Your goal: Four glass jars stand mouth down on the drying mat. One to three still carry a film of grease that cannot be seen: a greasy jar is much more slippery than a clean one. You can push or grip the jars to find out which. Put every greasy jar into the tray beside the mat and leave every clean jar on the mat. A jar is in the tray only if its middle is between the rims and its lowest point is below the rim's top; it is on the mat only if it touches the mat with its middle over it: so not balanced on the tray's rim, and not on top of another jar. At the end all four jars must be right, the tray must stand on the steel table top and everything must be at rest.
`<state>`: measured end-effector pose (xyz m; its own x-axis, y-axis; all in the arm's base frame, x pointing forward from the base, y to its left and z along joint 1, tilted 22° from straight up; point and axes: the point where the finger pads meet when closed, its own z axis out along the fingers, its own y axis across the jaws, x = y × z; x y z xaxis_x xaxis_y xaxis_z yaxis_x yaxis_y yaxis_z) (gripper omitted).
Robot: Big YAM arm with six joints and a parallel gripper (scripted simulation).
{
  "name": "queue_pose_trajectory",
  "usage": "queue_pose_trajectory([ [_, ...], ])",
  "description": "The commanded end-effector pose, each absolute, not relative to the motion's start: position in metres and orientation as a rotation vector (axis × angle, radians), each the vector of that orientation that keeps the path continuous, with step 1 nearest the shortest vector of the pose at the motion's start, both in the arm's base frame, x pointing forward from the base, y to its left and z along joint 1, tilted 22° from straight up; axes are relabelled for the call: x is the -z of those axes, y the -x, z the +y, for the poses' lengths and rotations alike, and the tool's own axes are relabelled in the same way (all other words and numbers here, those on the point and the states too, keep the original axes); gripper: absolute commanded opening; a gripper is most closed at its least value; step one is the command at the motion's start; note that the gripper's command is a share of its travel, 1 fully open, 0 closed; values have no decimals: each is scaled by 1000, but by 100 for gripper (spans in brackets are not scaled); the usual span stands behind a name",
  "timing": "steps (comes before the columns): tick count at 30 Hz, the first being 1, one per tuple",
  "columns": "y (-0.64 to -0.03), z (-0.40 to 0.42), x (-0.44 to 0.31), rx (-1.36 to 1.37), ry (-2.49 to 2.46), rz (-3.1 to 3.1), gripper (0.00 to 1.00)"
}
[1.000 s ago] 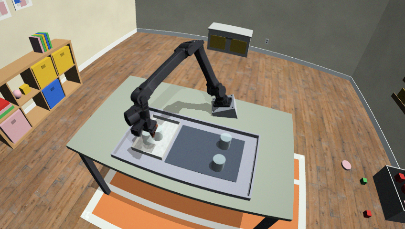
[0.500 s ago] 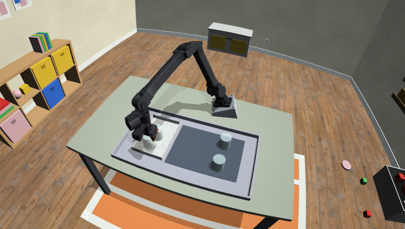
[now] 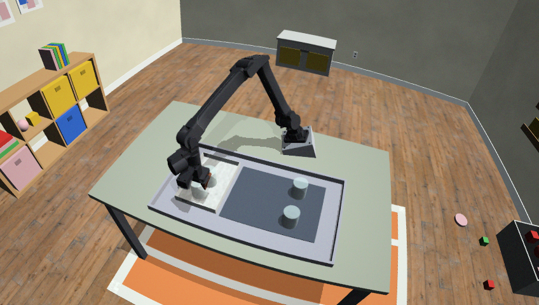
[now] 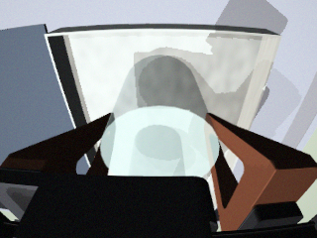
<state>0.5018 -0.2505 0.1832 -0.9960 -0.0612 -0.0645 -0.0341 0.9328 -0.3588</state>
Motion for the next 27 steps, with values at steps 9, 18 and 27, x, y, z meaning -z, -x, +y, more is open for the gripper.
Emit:
queue_pose_trajectory([
  [9,-505,-256,-186,564,83,2993,0],
  [18,-506,-260,-176,564,83,2993,0],
  [27,-507,-264,-167,564,83,2993,0],
])
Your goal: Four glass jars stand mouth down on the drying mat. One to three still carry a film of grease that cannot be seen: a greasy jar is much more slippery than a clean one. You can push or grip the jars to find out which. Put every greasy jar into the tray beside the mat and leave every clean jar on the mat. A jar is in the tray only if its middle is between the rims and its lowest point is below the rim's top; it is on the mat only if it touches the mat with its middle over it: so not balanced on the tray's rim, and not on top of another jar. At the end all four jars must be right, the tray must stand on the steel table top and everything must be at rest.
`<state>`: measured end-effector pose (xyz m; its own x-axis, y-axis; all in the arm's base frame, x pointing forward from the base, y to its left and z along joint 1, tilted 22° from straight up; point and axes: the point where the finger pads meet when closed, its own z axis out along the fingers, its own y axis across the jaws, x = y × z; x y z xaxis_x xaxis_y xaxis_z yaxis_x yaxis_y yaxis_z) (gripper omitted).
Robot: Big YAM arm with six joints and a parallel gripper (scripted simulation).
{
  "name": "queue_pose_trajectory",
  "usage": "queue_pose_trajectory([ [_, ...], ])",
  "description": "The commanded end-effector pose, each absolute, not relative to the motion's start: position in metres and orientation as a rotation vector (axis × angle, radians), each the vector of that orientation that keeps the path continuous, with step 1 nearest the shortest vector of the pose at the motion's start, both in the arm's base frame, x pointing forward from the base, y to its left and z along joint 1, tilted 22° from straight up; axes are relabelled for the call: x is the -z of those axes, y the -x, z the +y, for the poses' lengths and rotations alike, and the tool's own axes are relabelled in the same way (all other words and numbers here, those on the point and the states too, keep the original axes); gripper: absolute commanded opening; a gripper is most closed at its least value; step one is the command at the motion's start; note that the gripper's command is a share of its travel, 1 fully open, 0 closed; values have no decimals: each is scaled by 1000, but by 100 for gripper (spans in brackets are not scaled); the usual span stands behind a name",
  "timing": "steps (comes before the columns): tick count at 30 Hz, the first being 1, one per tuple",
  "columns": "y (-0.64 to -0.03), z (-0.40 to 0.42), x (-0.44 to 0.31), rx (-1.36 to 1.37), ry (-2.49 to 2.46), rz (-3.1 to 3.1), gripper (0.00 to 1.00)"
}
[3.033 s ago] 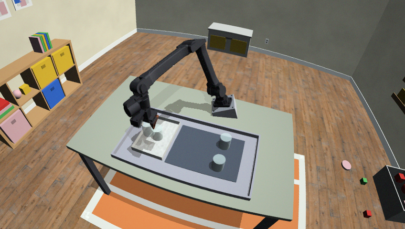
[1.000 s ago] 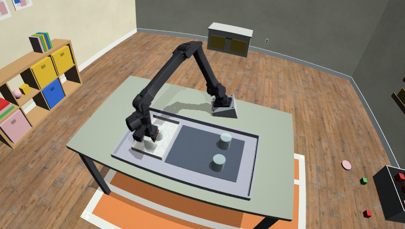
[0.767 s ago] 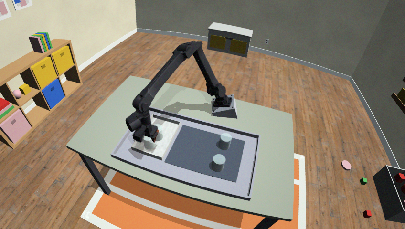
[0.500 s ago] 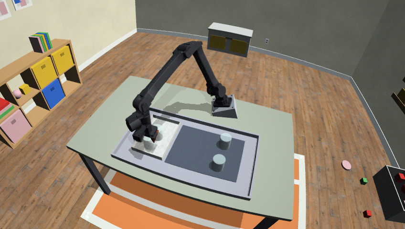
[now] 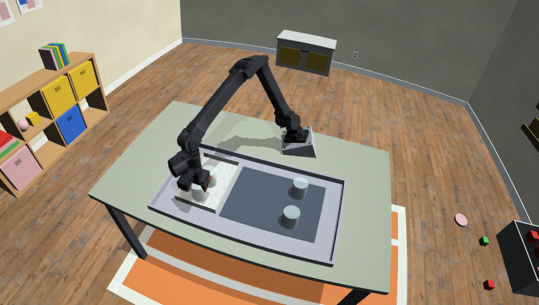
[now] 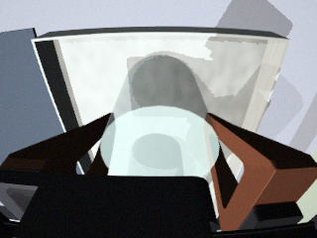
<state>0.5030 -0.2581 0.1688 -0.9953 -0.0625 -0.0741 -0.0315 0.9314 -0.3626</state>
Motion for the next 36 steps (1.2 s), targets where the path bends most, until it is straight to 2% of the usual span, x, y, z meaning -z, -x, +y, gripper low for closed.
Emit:
queue_pose_trajectory([
  [1,-507,-264,-165,564,83,2993,0],
  [18,-506,-265,-162,564,83,2993,0],
  [19,-506,-265,-162,564,83,2993,100],
  [36,-504,-260,-176,564,83,2993,100],
])
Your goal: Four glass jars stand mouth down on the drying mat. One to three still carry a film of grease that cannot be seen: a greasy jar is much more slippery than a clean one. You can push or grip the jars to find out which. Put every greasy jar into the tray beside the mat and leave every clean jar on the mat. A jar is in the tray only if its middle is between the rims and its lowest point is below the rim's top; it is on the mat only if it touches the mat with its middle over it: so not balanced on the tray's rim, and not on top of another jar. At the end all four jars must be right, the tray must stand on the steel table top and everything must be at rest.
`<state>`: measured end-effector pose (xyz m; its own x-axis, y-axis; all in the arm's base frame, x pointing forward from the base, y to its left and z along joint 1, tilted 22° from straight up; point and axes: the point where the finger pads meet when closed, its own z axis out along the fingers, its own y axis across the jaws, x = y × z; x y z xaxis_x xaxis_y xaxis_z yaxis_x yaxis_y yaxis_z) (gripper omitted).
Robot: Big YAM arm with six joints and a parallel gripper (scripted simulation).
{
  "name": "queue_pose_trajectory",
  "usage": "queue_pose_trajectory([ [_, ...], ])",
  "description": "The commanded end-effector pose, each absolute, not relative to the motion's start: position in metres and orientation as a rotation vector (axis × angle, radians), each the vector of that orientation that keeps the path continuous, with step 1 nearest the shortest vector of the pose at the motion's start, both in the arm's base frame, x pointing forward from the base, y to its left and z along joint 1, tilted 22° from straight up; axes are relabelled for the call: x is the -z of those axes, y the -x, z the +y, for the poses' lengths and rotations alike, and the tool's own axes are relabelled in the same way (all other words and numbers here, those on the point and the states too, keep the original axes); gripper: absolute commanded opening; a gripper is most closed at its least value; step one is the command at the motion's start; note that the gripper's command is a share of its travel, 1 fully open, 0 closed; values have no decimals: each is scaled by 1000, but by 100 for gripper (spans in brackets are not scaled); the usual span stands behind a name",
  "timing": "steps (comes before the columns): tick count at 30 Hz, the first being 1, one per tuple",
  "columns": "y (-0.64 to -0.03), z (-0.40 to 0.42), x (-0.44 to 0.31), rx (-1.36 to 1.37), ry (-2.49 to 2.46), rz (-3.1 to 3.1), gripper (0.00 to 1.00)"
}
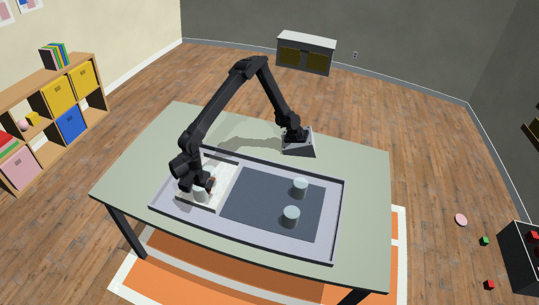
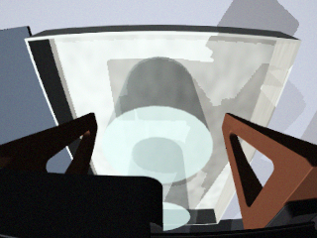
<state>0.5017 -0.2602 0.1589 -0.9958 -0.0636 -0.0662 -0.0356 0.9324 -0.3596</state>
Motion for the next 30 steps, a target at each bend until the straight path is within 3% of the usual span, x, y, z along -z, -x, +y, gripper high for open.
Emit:
queue_pose_trajectory([
  [1,-504,-258,-180,564,83,2993,100],
  [30,-497,-233,-244,564,83,2993,100],
])
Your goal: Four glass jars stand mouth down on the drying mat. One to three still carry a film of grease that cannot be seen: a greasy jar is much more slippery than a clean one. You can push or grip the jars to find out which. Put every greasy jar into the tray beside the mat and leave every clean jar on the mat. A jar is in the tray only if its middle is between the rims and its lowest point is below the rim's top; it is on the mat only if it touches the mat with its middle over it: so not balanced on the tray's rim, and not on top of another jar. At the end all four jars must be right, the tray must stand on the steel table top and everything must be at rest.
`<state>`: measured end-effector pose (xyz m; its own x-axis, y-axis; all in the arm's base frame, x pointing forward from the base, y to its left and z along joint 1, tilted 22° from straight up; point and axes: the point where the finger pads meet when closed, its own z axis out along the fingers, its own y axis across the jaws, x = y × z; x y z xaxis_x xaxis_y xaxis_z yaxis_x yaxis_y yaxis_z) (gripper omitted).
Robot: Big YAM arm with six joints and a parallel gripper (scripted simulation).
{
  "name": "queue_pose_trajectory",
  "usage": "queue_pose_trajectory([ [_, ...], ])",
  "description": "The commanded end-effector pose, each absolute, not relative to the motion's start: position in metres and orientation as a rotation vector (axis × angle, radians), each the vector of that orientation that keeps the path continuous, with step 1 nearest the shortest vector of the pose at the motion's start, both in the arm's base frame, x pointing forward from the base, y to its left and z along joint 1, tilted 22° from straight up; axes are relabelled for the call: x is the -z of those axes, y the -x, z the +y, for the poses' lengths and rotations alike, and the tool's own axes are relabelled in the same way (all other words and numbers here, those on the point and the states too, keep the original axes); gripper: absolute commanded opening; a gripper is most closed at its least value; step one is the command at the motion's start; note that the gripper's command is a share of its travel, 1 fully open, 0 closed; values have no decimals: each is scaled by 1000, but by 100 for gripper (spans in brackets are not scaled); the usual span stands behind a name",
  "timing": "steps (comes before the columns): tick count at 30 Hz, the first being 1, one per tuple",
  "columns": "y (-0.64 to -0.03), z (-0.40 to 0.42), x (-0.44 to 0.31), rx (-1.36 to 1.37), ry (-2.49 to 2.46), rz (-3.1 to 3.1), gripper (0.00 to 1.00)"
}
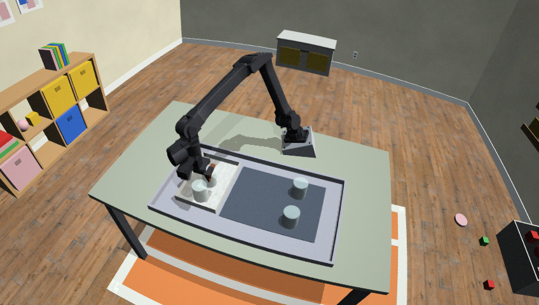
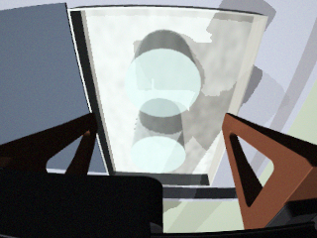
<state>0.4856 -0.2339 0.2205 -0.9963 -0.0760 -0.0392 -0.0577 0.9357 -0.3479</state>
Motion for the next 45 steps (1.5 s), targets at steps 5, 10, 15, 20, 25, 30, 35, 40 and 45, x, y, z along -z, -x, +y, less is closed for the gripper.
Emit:
queue_pose_trajectory([
  [5,-497,-233,-244,564,83,2993,100],
  [10,-497,-233,-244,564,83,2993,100],
  [15,-497,-233,-244,564,83,2993,100],
  [20,-497,-233,-244,564,83,2993,100],
  [25,-497,-233,-244,564,83,2993,100],
  [30,-501,-231,-255,564,83,2993,100],
  [35,-501,-231,-255,564,83,2993,100],
  [40,-501,-231,-255,564,83,2993,100],
  [45,-501,-231,-255,564,83,2993,100],
])
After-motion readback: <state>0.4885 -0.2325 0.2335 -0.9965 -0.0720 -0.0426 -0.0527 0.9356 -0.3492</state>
